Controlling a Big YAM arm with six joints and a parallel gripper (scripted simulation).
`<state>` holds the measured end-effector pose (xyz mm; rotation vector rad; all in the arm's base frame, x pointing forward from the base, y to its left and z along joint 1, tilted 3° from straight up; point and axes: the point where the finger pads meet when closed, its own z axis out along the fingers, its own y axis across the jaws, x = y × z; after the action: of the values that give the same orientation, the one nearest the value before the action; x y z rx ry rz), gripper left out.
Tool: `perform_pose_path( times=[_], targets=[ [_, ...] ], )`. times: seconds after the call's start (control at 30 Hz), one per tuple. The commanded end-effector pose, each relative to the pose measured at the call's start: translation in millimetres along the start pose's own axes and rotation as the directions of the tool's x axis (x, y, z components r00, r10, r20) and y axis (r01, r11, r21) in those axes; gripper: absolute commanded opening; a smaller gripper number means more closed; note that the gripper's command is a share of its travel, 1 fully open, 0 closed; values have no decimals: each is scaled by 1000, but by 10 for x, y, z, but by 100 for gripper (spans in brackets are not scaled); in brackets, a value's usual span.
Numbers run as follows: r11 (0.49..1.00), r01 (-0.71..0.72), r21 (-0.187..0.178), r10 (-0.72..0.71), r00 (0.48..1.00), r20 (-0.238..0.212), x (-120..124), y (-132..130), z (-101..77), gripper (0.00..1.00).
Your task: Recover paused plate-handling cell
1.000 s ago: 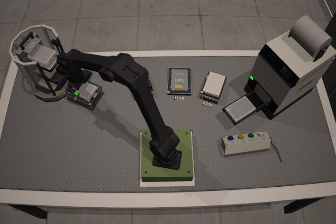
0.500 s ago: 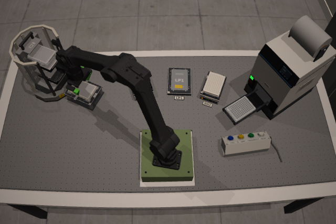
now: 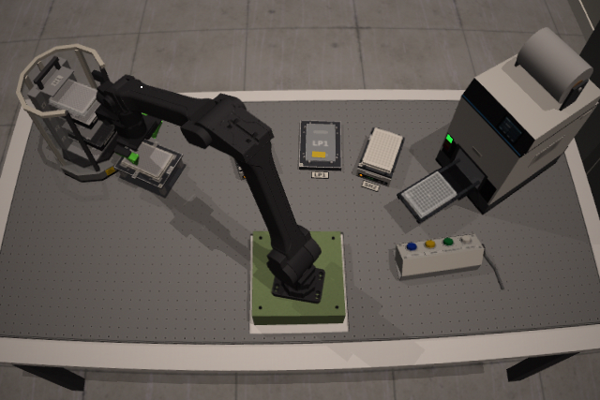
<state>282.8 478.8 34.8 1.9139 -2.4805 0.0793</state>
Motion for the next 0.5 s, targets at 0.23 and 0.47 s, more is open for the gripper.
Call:
perform_pose_path(
  times=[0.23,0.47],
  targets=[
    [1000,1,10,-2,999,39,-224,23,-211,100],
    [1000,-9,16,8,998,66,-216,-26,-553,100]
  ],
)
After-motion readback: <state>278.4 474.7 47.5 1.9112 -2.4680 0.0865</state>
